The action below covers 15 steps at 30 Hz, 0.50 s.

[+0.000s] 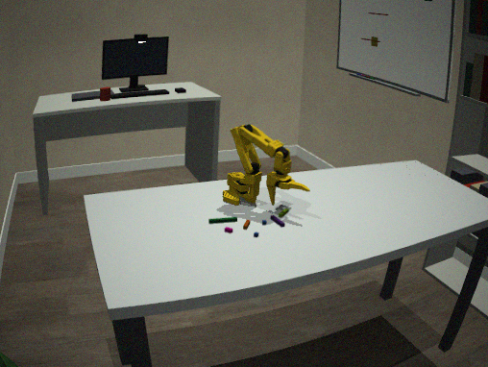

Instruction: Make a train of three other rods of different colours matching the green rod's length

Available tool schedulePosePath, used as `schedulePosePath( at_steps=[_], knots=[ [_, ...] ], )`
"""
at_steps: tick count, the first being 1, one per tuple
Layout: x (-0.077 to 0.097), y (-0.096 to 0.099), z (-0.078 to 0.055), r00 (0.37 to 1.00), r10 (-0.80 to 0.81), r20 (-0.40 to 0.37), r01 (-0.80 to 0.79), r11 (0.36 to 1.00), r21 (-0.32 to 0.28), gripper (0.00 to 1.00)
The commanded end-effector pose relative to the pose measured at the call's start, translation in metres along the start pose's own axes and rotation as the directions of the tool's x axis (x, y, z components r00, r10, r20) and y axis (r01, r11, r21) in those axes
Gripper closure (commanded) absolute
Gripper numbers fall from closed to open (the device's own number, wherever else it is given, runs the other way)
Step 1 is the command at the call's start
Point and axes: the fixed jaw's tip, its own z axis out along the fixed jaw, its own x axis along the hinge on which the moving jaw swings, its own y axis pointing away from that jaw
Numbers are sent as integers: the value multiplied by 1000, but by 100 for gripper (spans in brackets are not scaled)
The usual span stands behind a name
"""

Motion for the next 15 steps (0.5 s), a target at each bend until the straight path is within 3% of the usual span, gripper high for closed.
schedulePosePath(
  at_steps=[1,10,11,15],
  knots=[
    [-1,-15,-10,1000,-11,6,11,995,95,0],
    [-1,-24,-16,1000,-21,6,20,989,149,0],
    [0,-7,-4,1000,-9,3,9,999,43,0],
    [0,-8,-6,1000,-6,4,6,999,52,0]
  ],
)
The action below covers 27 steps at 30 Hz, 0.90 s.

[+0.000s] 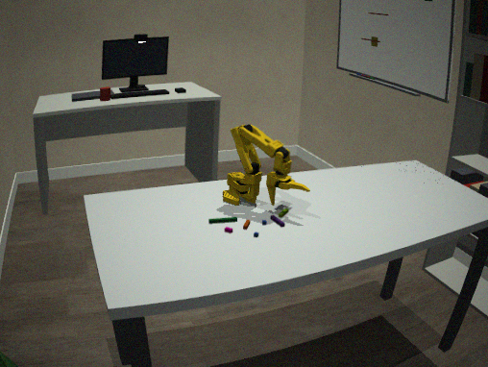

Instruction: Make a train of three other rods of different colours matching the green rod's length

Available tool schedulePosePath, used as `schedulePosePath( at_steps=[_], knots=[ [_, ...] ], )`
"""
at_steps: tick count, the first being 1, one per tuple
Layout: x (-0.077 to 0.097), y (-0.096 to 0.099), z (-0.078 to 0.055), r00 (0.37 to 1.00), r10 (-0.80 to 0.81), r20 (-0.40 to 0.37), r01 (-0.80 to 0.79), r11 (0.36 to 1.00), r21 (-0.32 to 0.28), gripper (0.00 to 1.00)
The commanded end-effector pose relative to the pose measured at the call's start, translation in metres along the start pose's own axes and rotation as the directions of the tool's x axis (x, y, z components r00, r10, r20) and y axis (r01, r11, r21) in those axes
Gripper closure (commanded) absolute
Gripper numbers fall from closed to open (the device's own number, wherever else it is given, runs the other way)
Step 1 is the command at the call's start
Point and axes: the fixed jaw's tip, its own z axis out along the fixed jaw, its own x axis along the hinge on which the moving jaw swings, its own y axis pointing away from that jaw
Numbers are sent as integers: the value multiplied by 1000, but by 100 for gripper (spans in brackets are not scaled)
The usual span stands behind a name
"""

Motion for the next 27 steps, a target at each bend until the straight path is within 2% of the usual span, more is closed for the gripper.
schedulePosePath(
  at_steps=[1,5,10,12,19,23,27],
  knots=[
    [0,-9,-9,1000,6,4,-6,998,58,0],
    [2,-16,-19,1000,20,7,-21,995,100,0],
    [5,-25,-41,999,48,12,-49,983,179,0],
    [5,-25,-41,999,48,12,-49,983,179,0],
    [11,-31,-70,996,84,19,-86,956,280,0],
    [12,-32,-77,995,93,21,-95,947,307,0],
    [12,-32,-79,995,95,21,-97,945,312,0]
  ],
)
